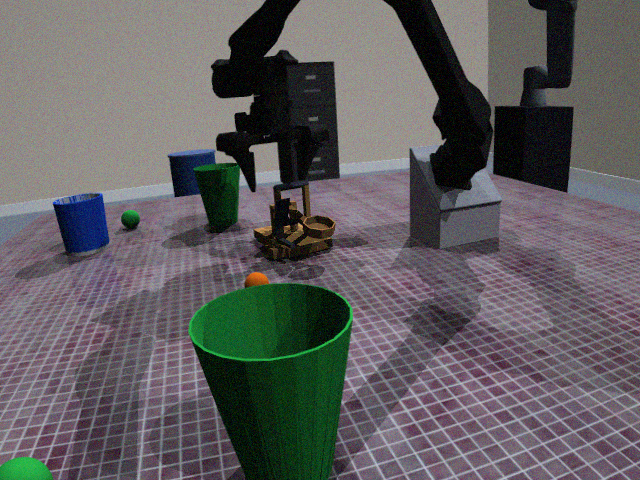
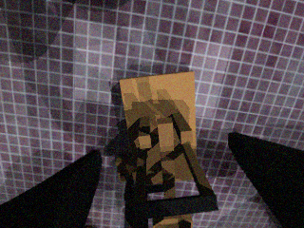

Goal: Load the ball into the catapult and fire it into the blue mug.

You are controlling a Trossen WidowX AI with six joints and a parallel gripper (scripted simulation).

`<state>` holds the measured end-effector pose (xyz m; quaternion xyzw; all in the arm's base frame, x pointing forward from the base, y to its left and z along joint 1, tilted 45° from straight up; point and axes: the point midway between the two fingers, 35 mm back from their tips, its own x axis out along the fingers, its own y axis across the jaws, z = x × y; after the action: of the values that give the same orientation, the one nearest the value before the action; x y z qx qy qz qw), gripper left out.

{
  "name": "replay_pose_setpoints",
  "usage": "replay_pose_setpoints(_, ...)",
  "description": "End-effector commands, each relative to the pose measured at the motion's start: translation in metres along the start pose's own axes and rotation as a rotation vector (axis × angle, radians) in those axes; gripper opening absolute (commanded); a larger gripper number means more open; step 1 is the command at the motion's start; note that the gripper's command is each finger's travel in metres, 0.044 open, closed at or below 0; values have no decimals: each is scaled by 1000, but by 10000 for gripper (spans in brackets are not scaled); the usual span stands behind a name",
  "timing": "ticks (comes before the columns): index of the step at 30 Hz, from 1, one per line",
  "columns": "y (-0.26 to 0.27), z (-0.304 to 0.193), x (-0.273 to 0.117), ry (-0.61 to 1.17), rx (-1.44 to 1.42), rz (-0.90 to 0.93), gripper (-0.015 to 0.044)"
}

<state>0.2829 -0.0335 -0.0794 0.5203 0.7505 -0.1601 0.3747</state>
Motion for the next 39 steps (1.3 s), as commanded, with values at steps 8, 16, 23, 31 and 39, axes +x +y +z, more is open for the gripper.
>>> replay_pose_setpoints(8,-3,-1,20,14,16,1,440)
replay_pose_setpoints(16,-3,-1,33,14,16,2,440)
replay_pose_setpoints(23,-3,-1,45,15,16,2,440)
replay_pose_setpoints(31,-3,-2,58,16,16,2,440)
replay_pose_setpoints(39,-3,-2,65,17,16,2,440)
